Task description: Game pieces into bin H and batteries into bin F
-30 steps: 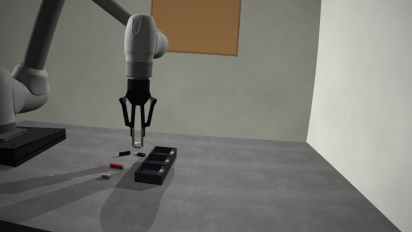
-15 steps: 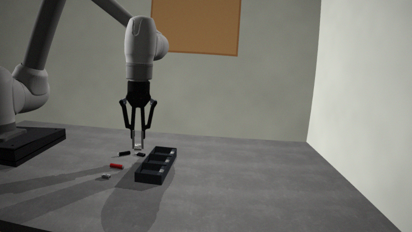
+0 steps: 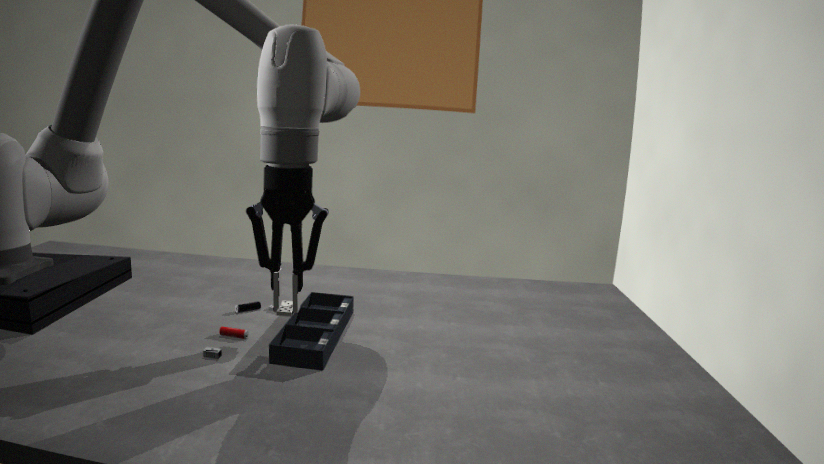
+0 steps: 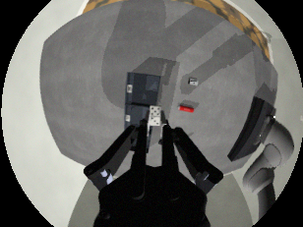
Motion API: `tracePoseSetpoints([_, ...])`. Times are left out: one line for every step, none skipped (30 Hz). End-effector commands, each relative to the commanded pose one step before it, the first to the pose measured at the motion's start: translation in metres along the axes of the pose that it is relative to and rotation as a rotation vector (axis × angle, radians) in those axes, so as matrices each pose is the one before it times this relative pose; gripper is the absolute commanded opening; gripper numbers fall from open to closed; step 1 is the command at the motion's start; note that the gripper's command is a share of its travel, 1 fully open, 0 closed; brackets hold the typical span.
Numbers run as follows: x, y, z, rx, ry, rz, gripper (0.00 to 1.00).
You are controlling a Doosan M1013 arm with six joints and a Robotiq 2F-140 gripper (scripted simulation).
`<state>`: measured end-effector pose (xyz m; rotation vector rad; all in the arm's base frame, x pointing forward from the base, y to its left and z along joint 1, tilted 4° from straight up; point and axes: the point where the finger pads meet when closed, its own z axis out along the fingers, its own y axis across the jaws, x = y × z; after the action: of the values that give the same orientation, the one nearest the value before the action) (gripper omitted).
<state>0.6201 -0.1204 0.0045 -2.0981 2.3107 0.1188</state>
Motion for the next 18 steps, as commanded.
tracePoseSetpoints([0.01836,-0.0095,-0.00015,-0.00202,0.00573,0.10909,0.13])
tracePoseSetpoints([0.00504,-0.00326,0.0,0.0,0.0,0.0,0.13])
tracePoseSetpoints([0.00504,-0.00326,0.0,0.0,0.0,0.0,0.13])
tracePoseSetpoints([0.00504,-0.00326,0.0,0.0,0.0,0.0,0.13])
tracePoseSetpoints([0.00504,-0.00326,0.0,0.0,0.0,0.0,0.13])
tracePoseSetpoints([0.00504,-0.00326,0.0,0.0,0.0,0.0,0.13])
tracePoseSetpoints([0.00504,-0.00326,0.0,0.0,0.0,0.0,0.13])
tracePoseSetpoints([0.00563,-0.00366,0.0,0.0,0.0,0.0,0.13])
tracePoseSetpoints([0.00077,-0.00052,0.0,0.0,0.0,0.0,0.13])
tracePoseSetpoints([0.0,0.0,0.0,0.0,0.0,0.0,0.13])
tracePoseSetpoints([0.0,0.0,0.0,0.0,0.0,0.0,0.13])
tracePoseSetpoints([-0.00015,0.0001,0.0,0.0,0.0,0.0,0.13])
tracePoseSetpoints([-0.00019,0.00012,0.0,0.0,0.0,0.0,0.13])
tracePoseSetpoints([-0.00018,0.00012,0.0,0.0,0.0,0.0,0.13])
tracePoseSetpoints([-0.00017,0.00012,0.0,0.0,0.0,0.0,0.13])
tracePoseSetpoints([-0.00016,0.00011,0.0,0.0,0.0,0.0,0.13])
tracePoseSetpoints([-0.00014,0.0001,0.0,0.0,0.0,0.0,0.13])
tracePoseSetpoints([-0.00012,0.00008,0.0,0.0,0.0,0.0,0.13])
